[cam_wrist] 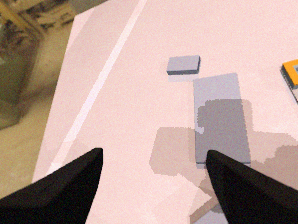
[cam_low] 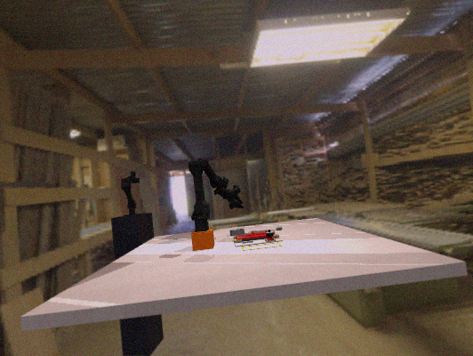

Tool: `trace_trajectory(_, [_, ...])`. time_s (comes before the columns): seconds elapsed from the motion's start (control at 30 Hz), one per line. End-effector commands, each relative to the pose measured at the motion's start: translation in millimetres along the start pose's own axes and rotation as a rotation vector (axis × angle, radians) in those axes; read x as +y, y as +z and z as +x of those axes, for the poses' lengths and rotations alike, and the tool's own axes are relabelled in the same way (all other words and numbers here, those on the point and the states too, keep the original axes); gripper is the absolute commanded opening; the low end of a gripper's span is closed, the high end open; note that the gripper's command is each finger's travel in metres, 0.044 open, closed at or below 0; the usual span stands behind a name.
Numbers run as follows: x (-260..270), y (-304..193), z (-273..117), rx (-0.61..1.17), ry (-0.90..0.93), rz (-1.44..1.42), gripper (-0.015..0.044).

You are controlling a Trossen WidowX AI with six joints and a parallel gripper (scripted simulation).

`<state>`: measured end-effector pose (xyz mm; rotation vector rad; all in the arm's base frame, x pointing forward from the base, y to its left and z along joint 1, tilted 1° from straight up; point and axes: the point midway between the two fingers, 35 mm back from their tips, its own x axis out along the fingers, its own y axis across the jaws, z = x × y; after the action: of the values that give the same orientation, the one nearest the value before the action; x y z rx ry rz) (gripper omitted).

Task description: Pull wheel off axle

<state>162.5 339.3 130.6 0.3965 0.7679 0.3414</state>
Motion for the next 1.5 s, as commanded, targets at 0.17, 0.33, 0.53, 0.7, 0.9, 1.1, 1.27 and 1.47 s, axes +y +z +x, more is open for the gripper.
trace_trajectory(0.17, [-59.6,51.2,47.9,0.109,-0.236,-0.162,0.03])
trace_trajectory(0.33, [-103.4,80.7,65.7,0.211,-0.348,-0.22,0.03])
trace_trajectory(0.53, [-160.8,111.9,75.8,0.359,-0.44,-0.252,0.03])
trace_trajectory(0.7, [-208.7,135.2,76.2,0.49,-0.481,-0.272,0.03])
trace_trajectory(0.9, [-269.1,158.8,66.2,0.652,-0.479,-0.267,0.03])
trace_trajectory(1.1, [-321.2,174.1,48.5,0.776,-0.427,-0.236,0.03])
trace_trajectory(1.27, [-322.7,174.5,47.8,0.779,-0.425,-0.234,0.03])
trace_trajectory(1.47, [-325.8,171.5,42.9,0.78,-0.426,-0.234,0.03])
